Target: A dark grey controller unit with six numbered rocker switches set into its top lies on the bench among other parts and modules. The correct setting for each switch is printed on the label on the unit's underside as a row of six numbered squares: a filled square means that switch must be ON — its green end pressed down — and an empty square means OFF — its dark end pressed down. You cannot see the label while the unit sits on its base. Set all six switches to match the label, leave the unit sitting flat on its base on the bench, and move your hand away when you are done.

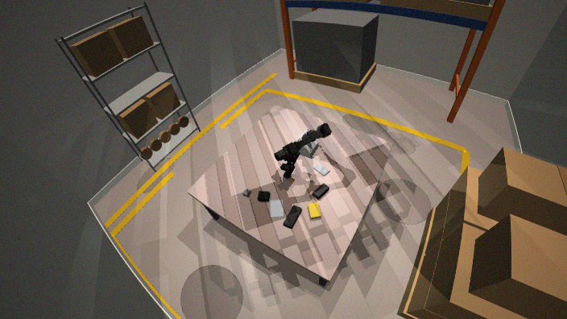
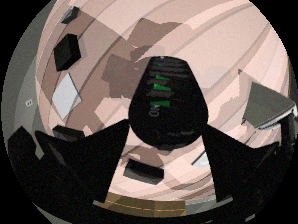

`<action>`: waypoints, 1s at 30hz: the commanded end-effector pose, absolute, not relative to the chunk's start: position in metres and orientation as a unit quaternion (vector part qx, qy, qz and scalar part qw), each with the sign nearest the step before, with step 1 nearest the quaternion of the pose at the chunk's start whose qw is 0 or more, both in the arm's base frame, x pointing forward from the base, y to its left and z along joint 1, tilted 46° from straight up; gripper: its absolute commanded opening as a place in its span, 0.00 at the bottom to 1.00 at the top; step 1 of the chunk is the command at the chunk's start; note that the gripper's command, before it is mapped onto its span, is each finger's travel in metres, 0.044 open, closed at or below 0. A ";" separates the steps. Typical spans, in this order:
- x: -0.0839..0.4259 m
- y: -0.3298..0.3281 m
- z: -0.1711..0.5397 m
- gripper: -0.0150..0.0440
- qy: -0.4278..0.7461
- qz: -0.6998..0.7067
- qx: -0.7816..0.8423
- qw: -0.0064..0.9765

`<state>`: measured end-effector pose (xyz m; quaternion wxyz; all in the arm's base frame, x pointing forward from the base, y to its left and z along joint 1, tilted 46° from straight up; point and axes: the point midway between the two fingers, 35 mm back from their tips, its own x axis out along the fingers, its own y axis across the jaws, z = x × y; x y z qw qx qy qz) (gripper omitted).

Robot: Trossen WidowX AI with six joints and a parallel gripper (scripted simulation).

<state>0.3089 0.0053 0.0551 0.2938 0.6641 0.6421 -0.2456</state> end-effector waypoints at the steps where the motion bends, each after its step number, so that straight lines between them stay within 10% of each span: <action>1: 0.307 0.011 0.054 0.83 0.646 -0.246 0.662 0.291; 30: 0.306 0.033 0.062 0.83 0.646 -0.246 0.662 0.290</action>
